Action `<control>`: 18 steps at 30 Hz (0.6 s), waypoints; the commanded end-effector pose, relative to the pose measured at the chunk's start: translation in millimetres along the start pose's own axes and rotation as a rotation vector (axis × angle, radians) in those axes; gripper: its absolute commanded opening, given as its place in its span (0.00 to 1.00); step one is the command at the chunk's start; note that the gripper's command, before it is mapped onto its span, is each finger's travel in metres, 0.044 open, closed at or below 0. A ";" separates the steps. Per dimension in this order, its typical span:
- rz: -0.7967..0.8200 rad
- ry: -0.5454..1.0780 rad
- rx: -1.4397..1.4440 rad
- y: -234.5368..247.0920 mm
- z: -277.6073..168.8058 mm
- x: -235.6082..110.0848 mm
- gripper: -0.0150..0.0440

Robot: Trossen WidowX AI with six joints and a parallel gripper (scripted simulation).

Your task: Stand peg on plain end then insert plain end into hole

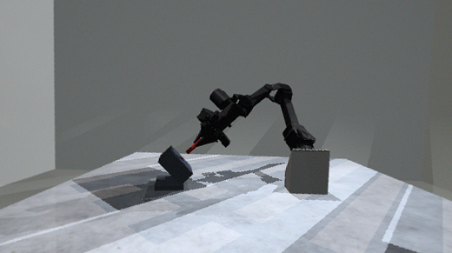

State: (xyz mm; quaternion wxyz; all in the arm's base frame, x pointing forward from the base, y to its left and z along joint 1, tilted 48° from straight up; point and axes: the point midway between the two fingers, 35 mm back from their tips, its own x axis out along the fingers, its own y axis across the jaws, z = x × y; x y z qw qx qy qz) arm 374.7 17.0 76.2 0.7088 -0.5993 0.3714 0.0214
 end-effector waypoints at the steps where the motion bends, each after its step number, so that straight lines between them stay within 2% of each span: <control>1: 0.008 0.001 -0.003 1.7 -0.4 7.4 0.25; 18: 0.003 0.001 0.001 1.8 -0.8 19.6 0.25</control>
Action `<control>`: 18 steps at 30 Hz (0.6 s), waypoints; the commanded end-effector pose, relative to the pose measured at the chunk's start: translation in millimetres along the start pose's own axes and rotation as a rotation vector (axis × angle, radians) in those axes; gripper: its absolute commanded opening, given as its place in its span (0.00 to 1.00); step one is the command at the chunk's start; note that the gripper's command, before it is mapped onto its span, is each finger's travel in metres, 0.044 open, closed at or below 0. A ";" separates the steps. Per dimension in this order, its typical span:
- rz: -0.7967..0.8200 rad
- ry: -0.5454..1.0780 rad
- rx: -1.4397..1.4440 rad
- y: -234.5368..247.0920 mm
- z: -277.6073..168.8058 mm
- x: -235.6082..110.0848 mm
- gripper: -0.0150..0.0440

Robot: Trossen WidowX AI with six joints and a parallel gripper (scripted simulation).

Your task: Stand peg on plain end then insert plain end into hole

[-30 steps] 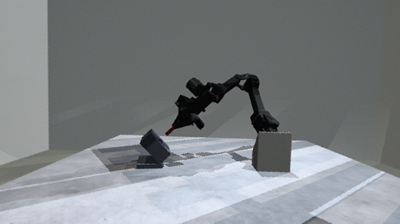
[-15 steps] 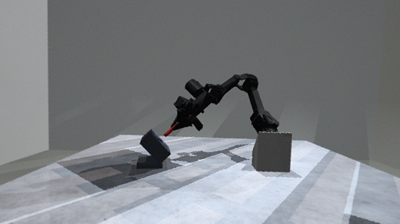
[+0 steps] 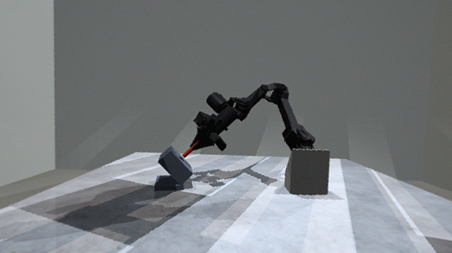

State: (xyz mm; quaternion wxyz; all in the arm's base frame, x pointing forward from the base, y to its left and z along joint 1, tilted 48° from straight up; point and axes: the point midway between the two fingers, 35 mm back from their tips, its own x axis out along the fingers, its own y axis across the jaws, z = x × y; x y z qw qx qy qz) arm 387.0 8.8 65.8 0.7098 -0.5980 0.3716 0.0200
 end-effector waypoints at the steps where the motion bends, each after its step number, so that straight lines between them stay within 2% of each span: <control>1: 0.002 -0.001 -0.001 0.6 0.2 0.4 0.25; 18: 0.000 -0.001 0.000 0.9 0.1 -0.7 0.25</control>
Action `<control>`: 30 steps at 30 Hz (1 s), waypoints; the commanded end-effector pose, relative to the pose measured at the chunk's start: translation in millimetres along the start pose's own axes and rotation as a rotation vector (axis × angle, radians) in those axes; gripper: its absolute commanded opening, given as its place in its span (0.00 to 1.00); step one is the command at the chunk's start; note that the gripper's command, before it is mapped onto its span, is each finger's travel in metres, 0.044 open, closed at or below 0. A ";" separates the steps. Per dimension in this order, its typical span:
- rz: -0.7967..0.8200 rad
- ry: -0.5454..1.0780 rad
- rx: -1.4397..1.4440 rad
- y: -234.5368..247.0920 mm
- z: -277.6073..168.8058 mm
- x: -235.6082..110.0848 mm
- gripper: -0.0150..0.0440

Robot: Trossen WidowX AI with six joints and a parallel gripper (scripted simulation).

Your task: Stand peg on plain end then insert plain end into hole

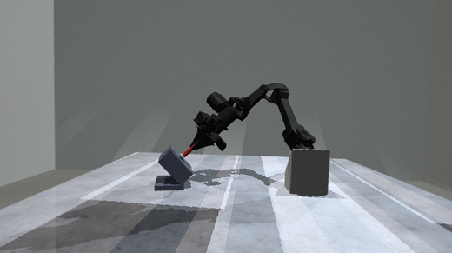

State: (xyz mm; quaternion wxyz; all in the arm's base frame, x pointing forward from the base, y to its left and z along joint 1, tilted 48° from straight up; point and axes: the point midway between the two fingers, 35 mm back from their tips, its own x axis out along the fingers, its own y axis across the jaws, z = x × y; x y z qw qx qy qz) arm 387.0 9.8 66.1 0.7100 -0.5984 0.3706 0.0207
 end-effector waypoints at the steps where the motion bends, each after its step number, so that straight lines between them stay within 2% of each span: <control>1: 0.000 0.001 0.001 1.4 -0.8 -0.2 0.25; 30: 0.000 0.001 0.001 6.0 -0.8 5.5 0.25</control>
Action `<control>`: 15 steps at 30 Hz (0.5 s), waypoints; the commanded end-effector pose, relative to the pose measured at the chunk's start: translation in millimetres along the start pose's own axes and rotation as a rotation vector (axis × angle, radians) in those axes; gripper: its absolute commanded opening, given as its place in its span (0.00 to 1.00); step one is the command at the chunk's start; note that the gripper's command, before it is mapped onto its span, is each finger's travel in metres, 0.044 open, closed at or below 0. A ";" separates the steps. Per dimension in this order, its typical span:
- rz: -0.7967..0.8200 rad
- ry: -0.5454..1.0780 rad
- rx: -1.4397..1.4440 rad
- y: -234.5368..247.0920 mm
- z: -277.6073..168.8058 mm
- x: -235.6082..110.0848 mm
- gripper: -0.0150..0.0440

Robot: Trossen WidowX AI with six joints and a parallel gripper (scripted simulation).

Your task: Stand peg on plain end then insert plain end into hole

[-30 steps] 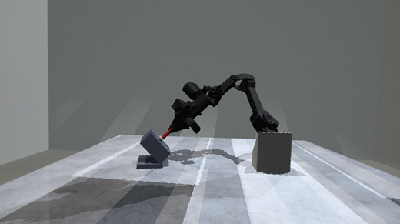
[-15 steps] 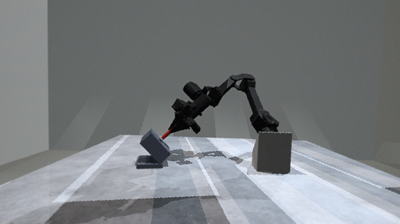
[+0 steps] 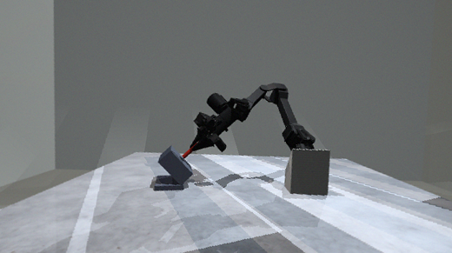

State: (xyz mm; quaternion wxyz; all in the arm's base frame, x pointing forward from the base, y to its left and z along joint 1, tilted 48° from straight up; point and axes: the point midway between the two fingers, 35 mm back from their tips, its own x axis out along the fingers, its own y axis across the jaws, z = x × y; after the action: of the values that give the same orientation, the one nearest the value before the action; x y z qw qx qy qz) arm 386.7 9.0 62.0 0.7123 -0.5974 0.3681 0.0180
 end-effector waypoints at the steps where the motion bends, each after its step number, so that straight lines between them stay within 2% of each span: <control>1: 0.006 0.003 -0.005 2.6 0.1 3.8 0.25; 15: 0.006 0.003 -0.005 2.2 1.5 11.4 0.25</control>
State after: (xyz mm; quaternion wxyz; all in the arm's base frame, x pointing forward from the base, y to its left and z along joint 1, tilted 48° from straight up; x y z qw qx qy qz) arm 392.4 6.8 58.2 0.7120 -0.5973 0.3688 0.0162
